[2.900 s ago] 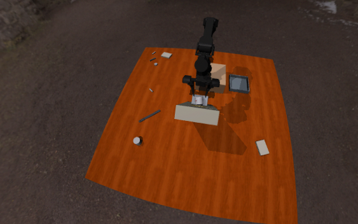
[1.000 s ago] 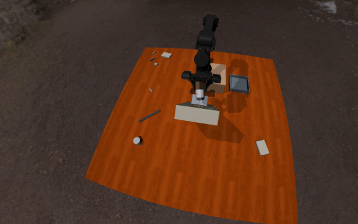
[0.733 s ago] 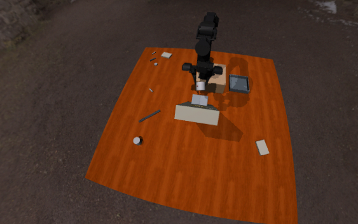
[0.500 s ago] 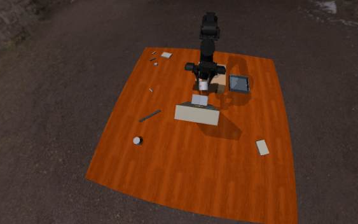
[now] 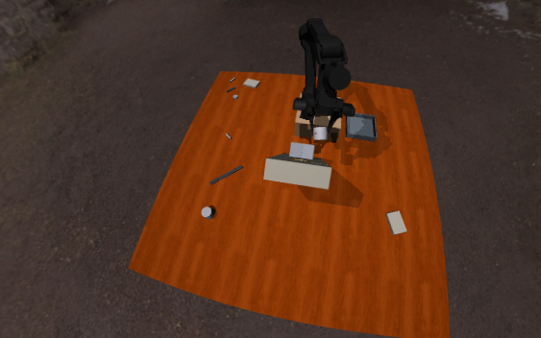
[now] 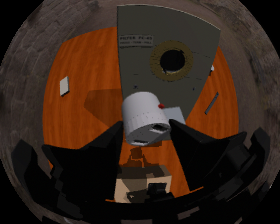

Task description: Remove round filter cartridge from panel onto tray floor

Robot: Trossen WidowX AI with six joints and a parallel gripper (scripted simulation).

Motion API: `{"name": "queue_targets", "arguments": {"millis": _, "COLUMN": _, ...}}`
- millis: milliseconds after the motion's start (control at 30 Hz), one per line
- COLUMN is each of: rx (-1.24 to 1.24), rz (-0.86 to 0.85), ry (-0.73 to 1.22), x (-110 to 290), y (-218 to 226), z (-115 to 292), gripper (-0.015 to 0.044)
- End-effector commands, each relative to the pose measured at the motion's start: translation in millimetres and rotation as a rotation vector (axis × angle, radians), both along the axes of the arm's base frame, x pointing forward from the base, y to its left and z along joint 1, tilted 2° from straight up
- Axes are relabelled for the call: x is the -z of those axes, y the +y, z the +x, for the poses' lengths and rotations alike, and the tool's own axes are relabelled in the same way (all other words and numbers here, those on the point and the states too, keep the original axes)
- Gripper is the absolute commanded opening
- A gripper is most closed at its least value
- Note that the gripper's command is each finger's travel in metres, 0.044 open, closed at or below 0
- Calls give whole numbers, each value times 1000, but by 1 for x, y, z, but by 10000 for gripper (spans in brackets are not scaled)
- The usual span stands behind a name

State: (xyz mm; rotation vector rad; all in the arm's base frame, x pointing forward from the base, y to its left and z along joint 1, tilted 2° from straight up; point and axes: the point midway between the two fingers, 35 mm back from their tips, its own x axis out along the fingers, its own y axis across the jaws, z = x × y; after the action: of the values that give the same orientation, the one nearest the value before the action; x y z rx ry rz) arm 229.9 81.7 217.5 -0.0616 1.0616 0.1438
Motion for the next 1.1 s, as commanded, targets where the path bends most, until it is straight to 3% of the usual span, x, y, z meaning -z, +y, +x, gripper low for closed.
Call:
{"name": "queue_targets", "arguments": {"millis": 0, "rx": 5, "rz": 1, "ry": -6, "x": 1, "y": 13, "z": 0, "gripper": 0}}
{"name": "queue_targets", "arguments": {"millis": 233, "rx": -19, "rz": 3, "ry": -5, "x": 2, "y": 22, "z": -4, "gripper": 0}}
{"name": "queue_targets", "arguments": {"millis": 1067, "rx": -706, "rz": 10, "ry": -19, "x": 13, "y": 124, "z": -74, "gripper": 0}}
